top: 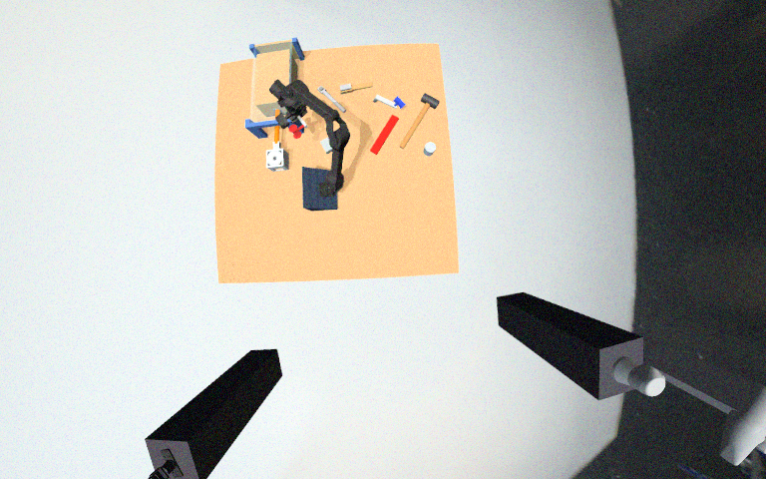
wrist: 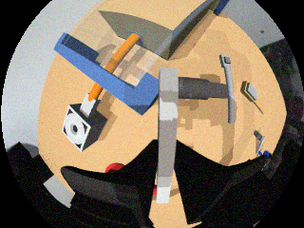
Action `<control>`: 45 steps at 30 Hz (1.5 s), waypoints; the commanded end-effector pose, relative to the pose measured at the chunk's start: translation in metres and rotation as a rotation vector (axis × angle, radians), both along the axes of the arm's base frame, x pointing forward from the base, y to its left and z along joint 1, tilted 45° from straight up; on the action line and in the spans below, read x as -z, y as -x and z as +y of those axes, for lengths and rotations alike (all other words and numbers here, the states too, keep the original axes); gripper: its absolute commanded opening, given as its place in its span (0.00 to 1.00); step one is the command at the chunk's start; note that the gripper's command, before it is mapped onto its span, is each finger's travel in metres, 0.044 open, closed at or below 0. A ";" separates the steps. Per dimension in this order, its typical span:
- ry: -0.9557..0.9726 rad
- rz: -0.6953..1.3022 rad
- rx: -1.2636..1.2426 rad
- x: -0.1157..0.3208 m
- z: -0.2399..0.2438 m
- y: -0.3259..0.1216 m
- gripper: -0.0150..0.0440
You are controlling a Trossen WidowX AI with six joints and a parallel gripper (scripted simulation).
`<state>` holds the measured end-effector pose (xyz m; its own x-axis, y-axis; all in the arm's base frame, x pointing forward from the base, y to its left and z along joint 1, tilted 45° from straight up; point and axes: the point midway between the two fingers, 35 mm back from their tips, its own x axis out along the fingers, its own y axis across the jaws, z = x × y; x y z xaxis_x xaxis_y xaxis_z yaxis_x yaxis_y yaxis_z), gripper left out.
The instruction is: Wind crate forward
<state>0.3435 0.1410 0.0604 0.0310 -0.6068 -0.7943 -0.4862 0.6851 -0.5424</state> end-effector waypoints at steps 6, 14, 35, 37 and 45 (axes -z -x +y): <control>0.006 0.005 0.054 0.047 0.050 0.038 0.25; 0.044 0.001 0.110 0.090 0.086 0.084 0.25; -0.004 0.023 0.184 0.132 0.109 0.138 0.25; -0.026 0.030 0.190 0.132 0.109 0.138 0.25; -0.165 0.074 0.230 0.132 0.108 0.137 0.25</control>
<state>0.2074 0.2493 -0.0723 -0.1420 -0.4866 -0.8620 -0.3414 0.8415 -0.4188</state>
